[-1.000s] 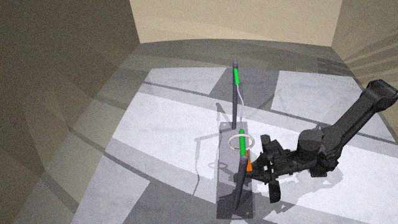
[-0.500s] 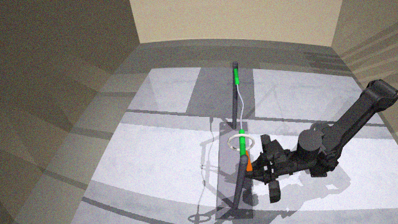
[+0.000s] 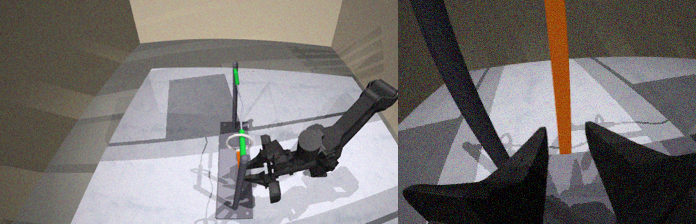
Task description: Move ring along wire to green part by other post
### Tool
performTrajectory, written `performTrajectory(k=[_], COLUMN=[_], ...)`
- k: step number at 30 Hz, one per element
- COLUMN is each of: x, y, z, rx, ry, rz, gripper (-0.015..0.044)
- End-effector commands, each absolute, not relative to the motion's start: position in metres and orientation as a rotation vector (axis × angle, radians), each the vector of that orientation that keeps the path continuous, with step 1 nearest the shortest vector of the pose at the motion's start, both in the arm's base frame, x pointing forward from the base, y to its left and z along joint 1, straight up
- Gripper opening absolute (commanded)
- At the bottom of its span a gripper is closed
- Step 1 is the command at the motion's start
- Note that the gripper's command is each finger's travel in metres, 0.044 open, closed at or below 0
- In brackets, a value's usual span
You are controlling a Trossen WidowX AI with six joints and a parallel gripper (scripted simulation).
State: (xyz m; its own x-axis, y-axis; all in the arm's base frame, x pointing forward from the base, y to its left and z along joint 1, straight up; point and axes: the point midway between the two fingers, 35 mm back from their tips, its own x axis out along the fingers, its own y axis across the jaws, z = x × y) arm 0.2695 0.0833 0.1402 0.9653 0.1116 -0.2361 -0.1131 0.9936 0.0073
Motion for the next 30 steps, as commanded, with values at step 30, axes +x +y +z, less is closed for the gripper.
performTrajectory(k=[30], x=[0.221], y=[0.077], z=[0.152], rx=[0.001], ry=[0.239], rz=[0.110], gripper=[0.0160])
